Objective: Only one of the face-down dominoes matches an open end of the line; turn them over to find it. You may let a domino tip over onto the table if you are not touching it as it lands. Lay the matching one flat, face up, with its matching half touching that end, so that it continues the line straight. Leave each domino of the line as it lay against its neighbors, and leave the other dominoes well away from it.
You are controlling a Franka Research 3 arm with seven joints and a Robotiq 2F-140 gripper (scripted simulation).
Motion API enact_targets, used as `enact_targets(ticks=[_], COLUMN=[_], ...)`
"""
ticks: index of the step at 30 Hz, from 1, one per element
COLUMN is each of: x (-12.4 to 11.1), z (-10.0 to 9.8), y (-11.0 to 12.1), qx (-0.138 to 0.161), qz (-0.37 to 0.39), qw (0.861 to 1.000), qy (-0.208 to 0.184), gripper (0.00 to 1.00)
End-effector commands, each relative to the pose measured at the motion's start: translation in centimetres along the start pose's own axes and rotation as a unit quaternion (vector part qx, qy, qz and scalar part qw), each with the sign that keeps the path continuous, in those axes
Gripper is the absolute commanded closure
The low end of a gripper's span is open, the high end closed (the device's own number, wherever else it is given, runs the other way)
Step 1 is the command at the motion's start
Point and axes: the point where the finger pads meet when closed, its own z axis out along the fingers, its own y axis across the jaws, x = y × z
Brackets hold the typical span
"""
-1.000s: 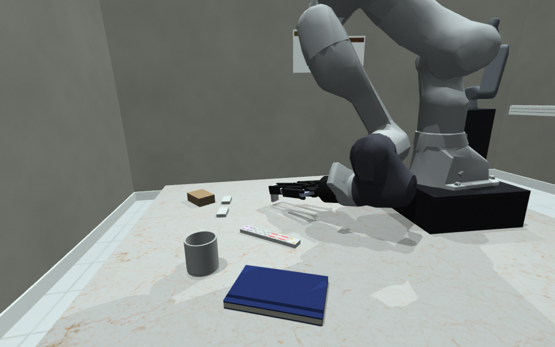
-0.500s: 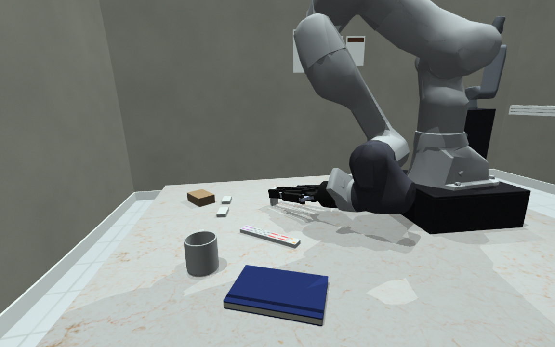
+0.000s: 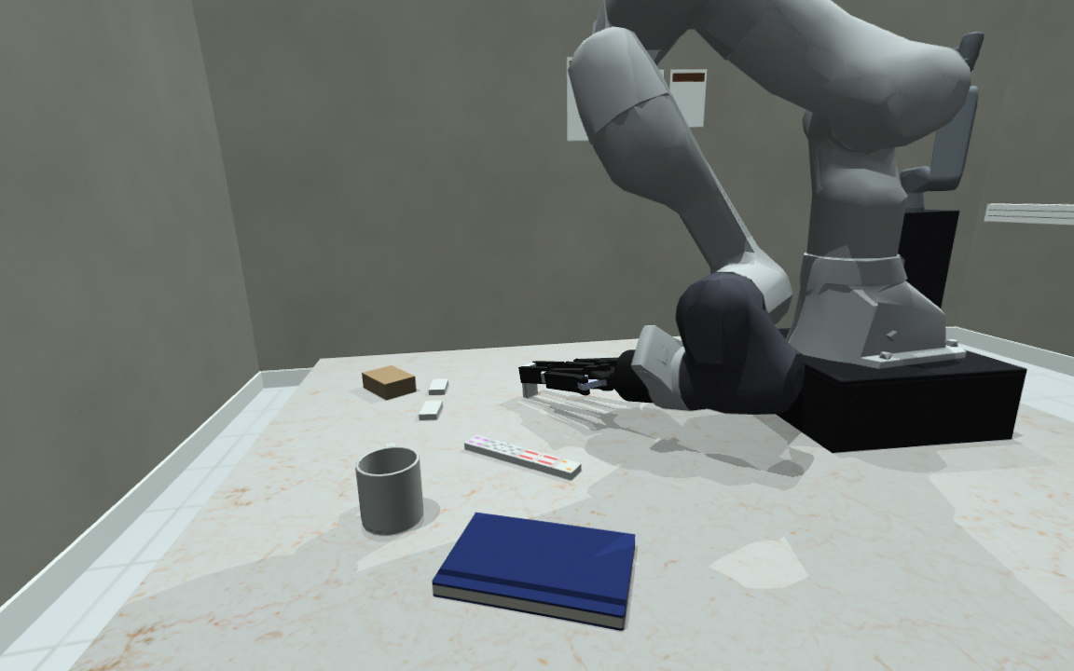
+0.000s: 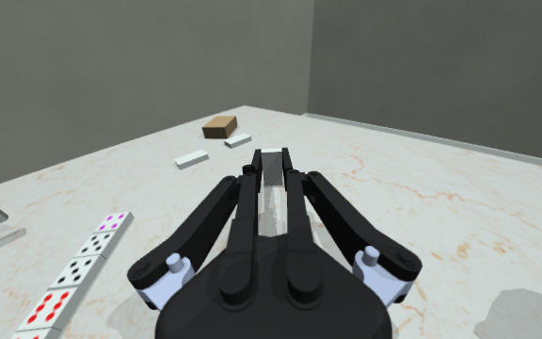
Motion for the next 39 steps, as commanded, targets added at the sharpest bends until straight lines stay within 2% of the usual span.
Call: enact_targets(ticks=[1, 9, 10, 39], x=[-0.01, -0.01, -0.01, 0.08], z=[0.04, 0.04, 0.04, -0.10], y=[-0.15, -0.15, -0.15, -0.15], qx=[0.002, 0.002, 0.002, 0.002], qz=[0.004, 0.004, 0.004, 0.004], qw=[1.000, 1.000, 1.000, 1.000], qy=[0.001, 0.001, 0.001, 0.001], gripper=[0.77, 0.77, 0.66, 0.66])
